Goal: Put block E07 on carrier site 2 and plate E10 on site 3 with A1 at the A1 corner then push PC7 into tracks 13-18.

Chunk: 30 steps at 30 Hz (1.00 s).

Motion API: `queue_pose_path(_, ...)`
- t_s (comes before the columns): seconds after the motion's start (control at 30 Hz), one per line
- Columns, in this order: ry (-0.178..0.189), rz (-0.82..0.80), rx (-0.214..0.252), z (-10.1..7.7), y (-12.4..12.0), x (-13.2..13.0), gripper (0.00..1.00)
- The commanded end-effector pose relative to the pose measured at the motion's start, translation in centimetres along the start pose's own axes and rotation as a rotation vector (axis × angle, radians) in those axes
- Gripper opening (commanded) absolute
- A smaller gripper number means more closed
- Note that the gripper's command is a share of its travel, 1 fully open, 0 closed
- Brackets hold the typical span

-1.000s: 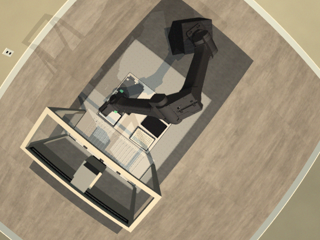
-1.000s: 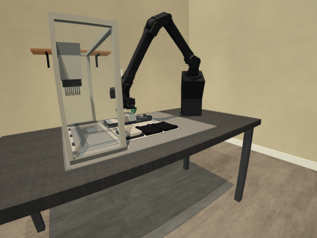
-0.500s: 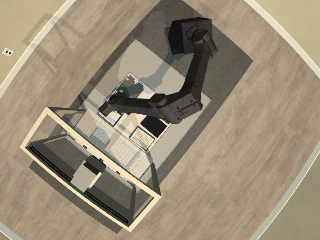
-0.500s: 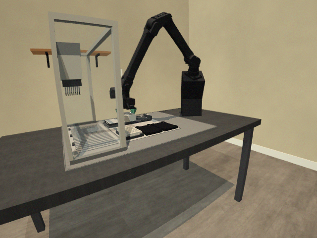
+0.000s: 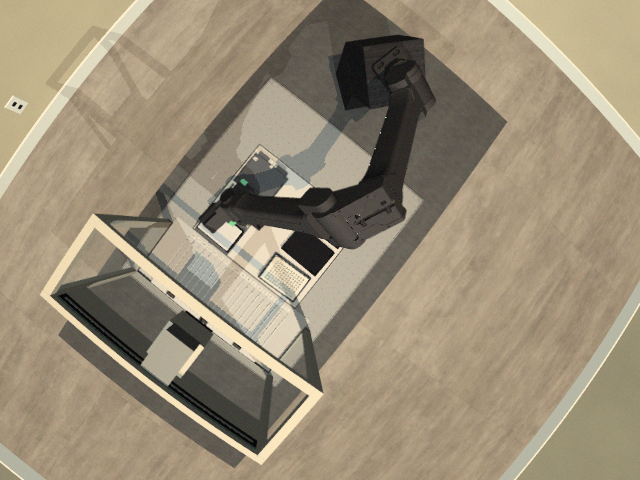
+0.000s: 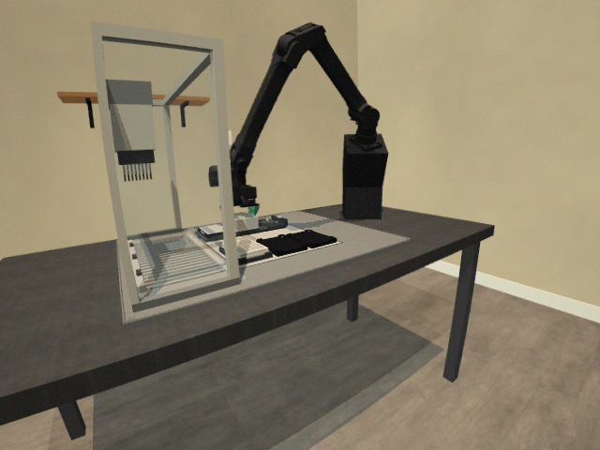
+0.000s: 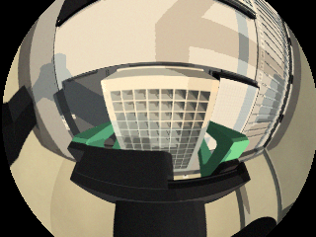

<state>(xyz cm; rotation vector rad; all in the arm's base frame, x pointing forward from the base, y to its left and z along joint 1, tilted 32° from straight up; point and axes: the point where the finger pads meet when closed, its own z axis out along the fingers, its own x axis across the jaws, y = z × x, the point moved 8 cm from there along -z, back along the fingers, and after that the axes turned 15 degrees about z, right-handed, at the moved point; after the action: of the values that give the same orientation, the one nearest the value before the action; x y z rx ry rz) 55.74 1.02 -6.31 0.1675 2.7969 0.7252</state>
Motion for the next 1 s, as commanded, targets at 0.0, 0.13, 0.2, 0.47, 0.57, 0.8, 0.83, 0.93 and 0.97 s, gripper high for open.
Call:
queue_pose_path(0.0,-0.003,0.015,0.001,0.15,-0.12,0.21,0.00)
queue_pose_path(0.13,0.005,0.018,0.002,0.54,-0.26,0.48,0.00)
queue_pose_path(0.2,0.002,0.016,0.002,0.51,-0.17,0.40,0.00)
queue_pose_path(0.47,0.003,0.019,0.002,0.65,-0.37,0.48,0.00)
queue_pose_path(0.57,0.000,0.015,0.001,0.62,-0.16,0.33,0.00)
queue_pose_path(0.8,-0.004,0.018,0.002,0.58,-0.33,0.10,0.00)
queue_pose_path(0.83,-0.006,0.017,0.002,0.49,-0.28,0.03,0.00)
queue_pose_path(0.93,-0.009,0.015,0.001,0.35,-0.20,-0.10,0.00)
queue_pose_path(0.97,-0.009,0.015,0.001,0.35,-0.20,-0.11,0.00)
